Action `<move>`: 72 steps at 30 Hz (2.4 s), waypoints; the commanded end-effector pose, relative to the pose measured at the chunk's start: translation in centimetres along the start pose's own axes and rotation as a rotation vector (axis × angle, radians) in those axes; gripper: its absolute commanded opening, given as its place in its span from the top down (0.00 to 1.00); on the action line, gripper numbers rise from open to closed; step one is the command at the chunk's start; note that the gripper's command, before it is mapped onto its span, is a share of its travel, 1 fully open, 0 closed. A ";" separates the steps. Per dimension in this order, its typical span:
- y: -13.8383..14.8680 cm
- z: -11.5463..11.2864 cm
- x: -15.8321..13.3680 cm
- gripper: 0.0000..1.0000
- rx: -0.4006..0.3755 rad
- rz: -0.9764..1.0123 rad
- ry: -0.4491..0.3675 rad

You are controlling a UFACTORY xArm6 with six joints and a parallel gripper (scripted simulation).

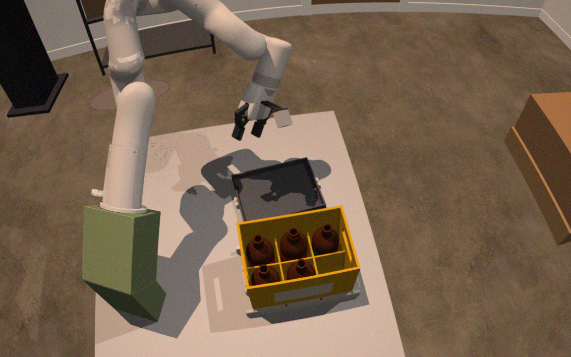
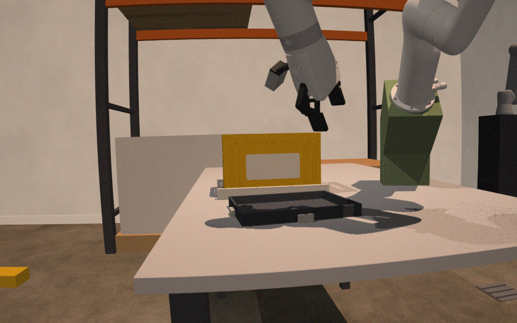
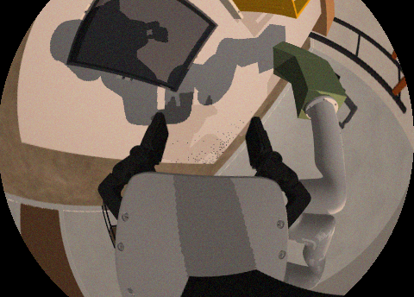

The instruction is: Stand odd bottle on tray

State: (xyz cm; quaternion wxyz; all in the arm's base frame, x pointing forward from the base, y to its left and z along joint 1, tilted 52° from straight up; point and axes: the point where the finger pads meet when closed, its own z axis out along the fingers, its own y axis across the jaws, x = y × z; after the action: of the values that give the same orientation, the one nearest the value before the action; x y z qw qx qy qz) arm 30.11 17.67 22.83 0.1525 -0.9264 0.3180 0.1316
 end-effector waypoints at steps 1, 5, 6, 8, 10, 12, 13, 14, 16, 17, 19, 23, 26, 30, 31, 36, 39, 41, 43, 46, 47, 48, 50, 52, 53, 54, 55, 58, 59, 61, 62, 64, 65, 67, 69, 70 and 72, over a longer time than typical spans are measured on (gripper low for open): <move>0.5 -1.2 2.6 0.00 -0.021 -0.106 0.049; 1.0 -2.2 4.5 0.00 -0.045 -0.182 0.088; 1.0 -2.2 4.5 0.00 -0.045 -0.182 0.088; 2.1 -3.9 7.6 0.00 -0.095 -0.303 0.147; 2.3 -4.3 8.2 0.00 -0.107 -0.328 0.158; 3.0 -5.3 9.9 0.00 -0.141 -0.394 0.187; 3.1 -5.4 10.0 0.00 -0.143 -0.398 0.189; 3.1 -5.4 10.0 0.00 -0.143 -0.398 0.189; 4.2 -6.9 12.4 0.00 -0.198 -0.490 0.224; 4.5 -7.3 13.0 0.00 -0.213 -0.514 0.232; 4.8 -7.6 13.4 0.00 -0.225 -0.531 0.238; 6.1 -9.2 15.7 0.00 -0.285 -0.617 0.261; 7.3 -7.4 18.2 0.00 -0.229 -0.616 0.182; 8.0 -5.4 19.7 0.00 -0.151 -0.580 0.117; 8.2 -4.7 20.2 0.00 -0.123 -0.567 0.098; 9.3 -1.9 22.5 0.00 0.008 -0.500 0.027; 9.9 -0.8 23.4 0.00 0.062 -0.471 0.006; 10.5 0.3 24.5 0.00 0.121 -0.438 -0.013; 11.1 1.4 25.5 0.00 0.178 -0.403 -0.027; 12.0 2.8 26.7 0.00 0.251 -0.358 -0.038; 12.3 3.3 27.3 0.00 0.280 -0.339 -0.041; 12.7 3.8 27.7 0.00 0.307 -0.321 -0.043; 13.5 4.7 28.7 0.00 0.358 -0.284 -0.043; 14.3 5.6 29.6 0.00 0.409 -0.247 -0.041; 14.7 6.1 30.1 0.00 0.435 -0.227 -0.039; 15.1 6.6 30.5 0.00 0.459 -0.208 -0.036; 15.6 7.0 31.0 0.00 0.484 -0.188 -0.032; 16.1 7.6 31.5 0.00 0.511 -0.165 -0.027; 16.6 8.1 31.9 0.00 0.535 -0.144 -0.022; 17.4 8.9 32.7 0.00 0.575 -0.108 -0.011; 17.8 9.2 33.0 0.00 0.590 -0.094 -0.007; 18.3 9.7 33.4 0.00 0.612 -0.072 0.001; 18.5 9.9 33.5 0.00 0.620 -0.064 0.003; 18.8 10.1 33.7 0.00 0.631 -0.053 0.007; 18.9 10.2 33.8 0.00 0.636 -0.049 0.009; 18.9 10.2 33.8 0.00 0.636 -0.048 0.009; 18.9 10.2 33.8 0.00 0.637 -0.048 0.009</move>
State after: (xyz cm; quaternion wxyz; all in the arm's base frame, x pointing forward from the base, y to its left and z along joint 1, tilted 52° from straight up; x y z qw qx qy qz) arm 42.45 -11.12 -1.80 0.4349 -0.8414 0.3200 0.0207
